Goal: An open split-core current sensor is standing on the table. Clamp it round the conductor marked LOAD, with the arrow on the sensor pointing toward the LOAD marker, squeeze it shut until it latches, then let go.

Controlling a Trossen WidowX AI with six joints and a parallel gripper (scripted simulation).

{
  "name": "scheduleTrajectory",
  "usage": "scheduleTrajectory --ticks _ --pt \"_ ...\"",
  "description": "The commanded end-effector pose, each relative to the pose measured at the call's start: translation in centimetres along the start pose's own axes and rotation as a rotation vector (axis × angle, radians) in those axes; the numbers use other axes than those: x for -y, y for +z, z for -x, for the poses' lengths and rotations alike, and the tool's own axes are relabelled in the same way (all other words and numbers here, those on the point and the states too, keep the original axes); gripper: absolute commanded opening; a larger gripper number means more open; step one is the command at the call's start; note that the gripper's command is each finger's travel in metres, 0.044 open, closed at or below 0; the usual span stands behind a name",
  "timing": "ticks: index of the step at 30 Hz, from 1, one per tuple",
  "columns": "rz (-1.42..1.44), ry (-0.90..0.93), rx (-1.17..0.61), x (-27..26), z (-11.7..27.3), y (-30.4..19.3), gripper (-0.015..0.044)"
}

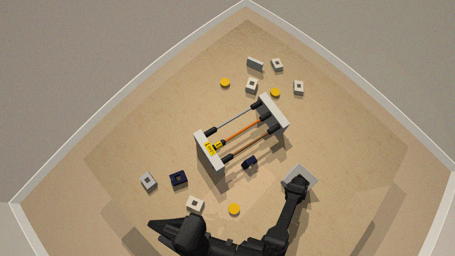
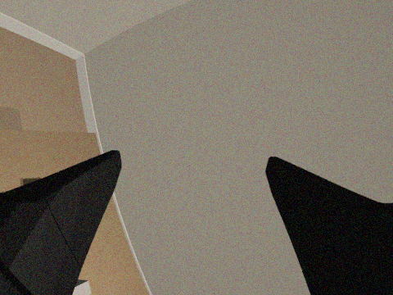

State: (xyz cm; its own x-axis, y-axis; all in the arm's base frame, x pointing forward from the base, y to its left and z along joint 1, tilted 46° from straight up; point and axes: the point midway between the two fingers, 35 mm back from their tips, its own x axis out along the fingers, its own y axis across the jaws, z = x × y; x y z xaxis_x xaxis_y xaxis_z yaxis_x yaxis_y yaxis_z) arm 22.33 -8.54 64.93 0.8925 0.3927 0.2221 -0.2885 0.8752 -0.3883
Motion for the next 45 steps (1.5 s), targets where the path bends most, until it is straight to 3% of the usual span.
scheduleTrajectory --ticks 1,10,19,31,37,45 --pt "-0.003 -0.002 0.005 0.0 -0.1 -0.1 0.0426" --pt "-0.174 -0.118 0.164 -0.9 -3.5 -4.6 0.0440" --pt "-0.333 -0.263 0.115 -5.3 -6.0 -13.7 0.0440" --pt "-0.354 -0.368 -0.228 -16.8 -4.7 -29.1 0.0440" --pt "-0.344 -0.361 -0.267 -17.5 -4.5 -30.2 0.0440" --pt "-0.416 0.068 -0.783 -20.0 -5.9 -39.0 0.0440"
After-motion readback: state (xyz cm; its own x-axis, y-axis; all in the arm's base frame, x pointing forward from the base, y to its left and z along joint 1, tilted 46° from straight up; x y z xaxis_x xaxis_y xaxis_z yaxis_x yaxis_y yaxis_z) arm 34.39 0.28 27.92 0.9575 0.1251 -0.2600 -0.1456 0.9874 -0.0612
